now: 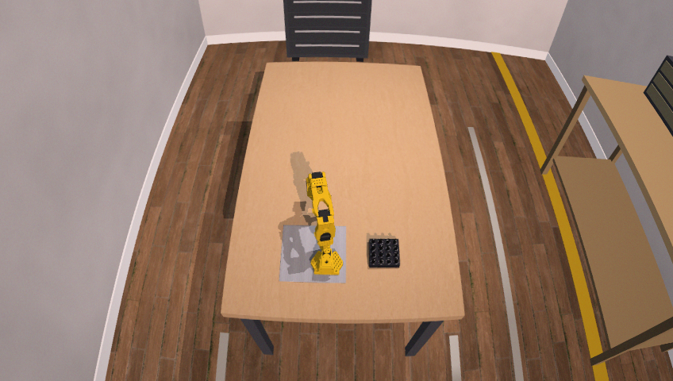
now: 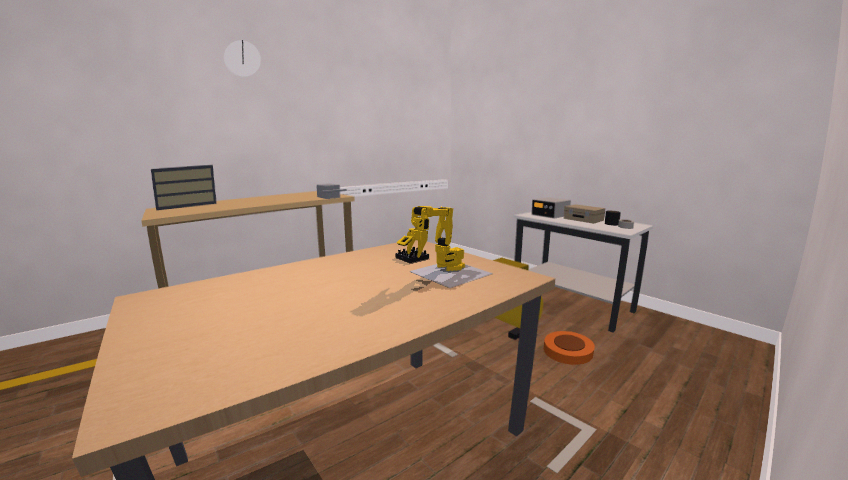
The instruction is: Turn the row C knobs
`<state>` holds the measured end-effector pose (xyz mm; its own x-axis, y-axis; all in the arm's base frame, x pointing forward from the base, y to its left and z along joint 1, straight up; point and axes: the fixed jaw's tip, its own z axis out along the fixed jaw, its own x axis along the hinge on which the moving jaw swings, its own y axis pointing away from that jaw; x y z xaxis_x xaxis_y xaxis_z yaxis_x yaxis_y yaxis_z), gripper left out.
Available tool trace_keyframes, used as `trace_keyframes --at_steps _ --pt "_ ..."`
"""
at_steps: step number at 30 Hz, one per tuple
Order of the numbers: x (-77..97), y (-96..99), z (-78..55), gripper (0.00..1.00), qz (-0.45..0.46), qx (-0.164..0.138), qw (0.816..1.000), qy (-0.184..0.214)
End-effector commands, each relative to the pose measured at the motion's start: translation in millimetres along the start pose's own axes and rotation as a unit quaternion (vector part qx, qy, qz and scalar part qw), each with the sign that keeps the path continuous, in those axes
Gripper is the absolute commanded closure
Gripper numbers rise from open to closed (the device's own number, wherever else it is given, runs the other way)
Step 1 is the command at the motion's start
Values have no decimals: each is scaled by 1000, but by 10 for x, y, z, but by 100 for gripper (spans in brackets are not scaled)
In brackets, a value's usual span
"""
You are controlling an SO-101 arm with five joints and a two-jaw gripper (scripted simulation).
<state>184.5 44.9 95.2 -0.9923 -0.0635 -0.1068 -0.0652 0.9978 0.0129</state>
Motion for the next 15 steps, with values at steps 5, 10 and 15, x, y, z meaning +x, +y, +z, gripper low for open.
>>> trace_keyframes --at_steps 5,10,15 --pt "98 511 -69 65 -166 -17 986 -4" --pt "227 764 -106 63 -259 -26 966 -8" --pt "322 906 -131 62 -313 -32 949 -11"
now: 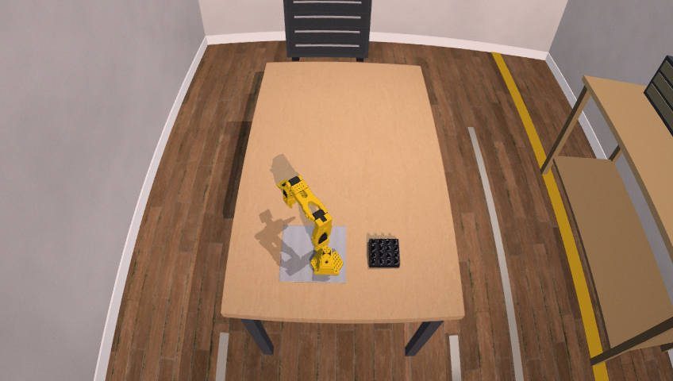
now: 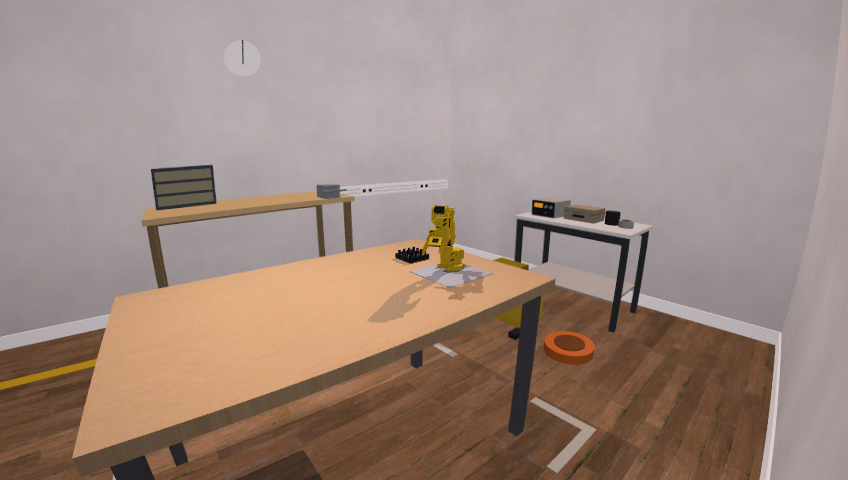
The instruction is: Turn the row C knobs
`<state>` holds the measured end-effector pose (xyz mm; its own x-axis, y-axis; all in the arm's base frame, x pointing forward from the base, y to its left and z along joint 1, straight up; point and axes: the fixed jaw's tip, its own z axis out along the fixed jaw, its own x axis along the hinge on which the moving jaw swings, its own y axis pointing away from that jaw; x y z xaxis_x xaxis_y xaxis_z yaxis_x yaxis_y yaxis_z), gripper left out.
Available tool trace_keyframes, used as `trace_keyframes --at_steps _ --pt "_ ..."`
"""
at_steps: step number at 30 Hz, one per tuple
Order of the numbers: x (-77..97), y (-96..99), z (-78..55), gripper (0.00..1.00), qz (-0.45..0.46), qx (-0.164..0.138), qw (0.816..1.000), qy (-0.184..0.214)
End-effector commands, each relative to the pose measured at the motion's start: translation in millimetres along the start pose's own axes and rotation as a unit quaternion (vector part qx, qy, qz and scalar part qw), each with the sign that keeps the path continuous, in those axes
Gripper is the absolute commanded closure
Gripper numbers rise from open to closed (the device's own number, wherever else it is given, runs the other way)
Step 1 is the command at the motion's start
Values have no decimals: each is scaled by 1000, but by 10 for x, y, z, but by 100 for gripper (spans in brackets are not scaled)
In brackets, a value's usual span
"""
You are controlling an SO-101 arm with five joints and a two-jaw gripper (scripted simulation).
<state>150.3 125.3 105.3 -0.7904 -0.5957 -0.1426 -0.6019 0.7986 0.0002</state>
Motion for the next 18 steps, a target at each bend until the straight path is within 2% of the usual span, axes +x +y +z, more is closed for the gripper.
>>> trace_keyframes --at_steps 1,9,18 --pt "-7 92 -6 62 -29 -4 1000 4" --pt "11 282 -27 60 -91 -11 996 1" --pt "17 321 -31 60 -104 -12 994 1"
